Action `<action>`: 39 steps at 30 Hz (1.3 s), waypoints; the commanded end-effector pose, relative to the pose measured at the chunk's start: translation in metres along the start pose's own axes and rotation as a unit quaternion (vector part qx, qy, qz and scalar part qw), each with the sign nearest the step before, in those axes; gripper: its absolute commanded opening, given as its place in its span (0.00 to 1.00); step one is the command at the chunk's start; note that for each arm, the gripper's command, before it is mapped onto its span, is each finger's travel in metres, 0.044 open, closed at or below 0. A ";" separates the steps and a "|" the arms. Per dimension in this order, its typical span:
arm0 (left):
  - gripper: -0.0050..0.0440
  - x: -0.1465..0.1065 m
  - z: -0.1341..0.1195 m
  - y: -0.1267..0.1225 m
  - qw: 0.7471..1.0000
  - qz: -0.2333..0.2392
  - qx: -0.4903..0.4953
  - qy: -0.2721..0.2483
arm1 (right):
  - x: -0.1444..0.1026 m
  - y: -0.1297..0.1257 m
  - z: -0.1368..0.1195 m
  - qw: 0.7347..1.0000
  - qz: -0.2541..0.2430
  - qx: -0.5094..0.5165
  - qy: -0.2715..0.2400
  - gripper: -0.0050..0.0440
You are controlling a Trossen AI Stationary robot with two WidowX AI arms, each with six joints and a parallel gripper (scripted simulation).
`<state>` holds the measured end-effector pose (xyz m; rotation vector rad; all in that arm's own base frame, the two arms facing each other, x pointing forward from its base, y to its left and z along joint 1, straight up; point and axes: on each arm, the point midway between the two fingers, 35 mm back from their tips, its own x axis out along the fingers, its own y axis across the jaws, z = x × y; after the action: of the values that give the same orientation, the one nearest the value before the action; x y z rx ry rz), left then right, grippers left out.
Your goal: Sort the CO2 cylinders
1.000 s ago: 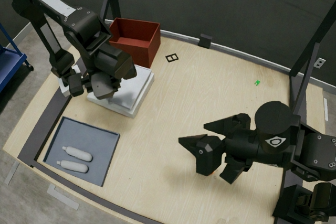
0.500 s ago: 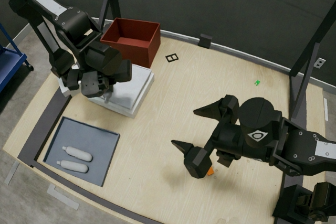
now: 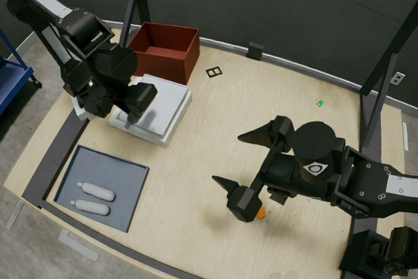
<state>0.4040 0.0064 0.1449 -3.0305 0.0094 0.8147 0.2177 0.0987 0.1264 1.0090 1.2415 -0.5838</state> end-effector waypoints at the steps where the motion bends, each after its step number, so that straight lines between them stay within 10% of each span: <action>1: 1.00 -0.002 -0.009 0.001 1.000 0.001 0.000 0.012 | -0.005 0.003 -0.001 0.999 0.028 0.036 -0.011 0.00; 10: 1.00 -0.002 -0.009 0.001 1.000 0.001 0.000 0.012 | -0.005 0.019 0.001 0.998 0.034 0.041 -0.012 0.00; 25: 1.00 -0.002 -0.009 0.001 1.000 0.001 0.000 0.012 | 0.024 0.116 0.009 0.998 0.037 0.041 -0.011 0.00; 39: 1.00 -0.002 -0.009 0.001 1.000 0.001 0.000 0.012 | 0.025 0.127 0.009 0.998 0.034 0.041 -0.011 0.00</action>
<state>0.4040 0.0064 0.1449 -3.0305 0.0094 0.8146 0.3254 0.1485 0.1241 1.0819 1.1953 -0.6288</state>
